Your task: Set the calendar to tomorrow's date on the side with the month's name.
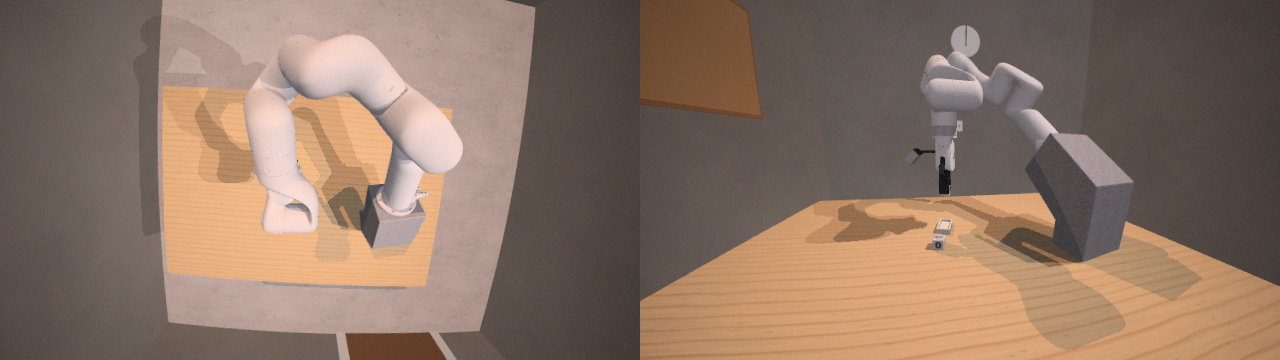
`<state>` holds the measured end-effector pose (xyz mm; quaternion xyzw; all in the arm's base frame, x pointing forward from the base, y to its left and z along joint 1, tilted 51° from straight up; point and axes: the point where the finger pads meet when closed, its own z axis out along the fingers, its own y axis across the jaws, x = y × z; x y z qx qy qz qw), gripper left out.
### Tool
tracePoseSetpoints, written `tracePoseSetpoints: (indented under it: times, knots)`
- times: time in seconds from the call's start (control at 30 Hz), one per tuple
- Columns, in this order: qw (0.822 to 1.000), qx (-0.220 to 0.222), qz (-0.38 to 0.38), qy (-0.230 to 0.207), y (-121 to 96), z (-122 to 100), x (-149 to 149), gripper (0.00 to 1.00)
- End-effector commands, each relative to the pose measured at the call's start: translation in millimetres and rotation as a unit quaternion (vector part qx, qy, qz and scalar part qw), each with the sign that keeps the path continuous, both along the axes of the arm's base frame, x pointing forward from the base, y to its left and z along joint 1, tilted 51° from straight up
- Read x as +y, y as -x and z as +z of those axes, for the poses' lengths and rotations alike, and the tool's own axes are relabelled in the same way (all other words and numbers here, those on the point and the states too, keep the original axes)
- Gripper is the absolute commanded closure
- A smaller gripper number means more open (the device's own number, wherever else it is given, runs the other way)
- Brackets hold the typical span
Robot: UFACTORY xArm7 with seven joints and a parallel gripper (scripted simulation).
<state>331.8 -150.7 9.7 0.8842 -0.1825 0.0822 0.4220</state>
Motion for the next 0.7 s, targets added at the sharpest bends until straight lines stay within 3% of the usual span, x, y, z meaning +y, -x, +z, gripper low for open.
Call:
tracePoseSetpoints:
  times: [0.0, 0.13, 0.3, 0.67]
  knots:
    - [1.000, -0.001, 0.001, -0.001, -1.0, 1.3, 1.5, 0.73]
    - [1.000, -0.002, 0.002, 0.000, 17.1, 37.1, -34.9, 0.73]
    - [1.000, -0.001, 0.001, 0.000, 34.4, 57.8, -56.5, 0.73]
    - [1.000, -0.001, 0.001, 0.000, 35.0, 58.4, -57.1, 0.73]
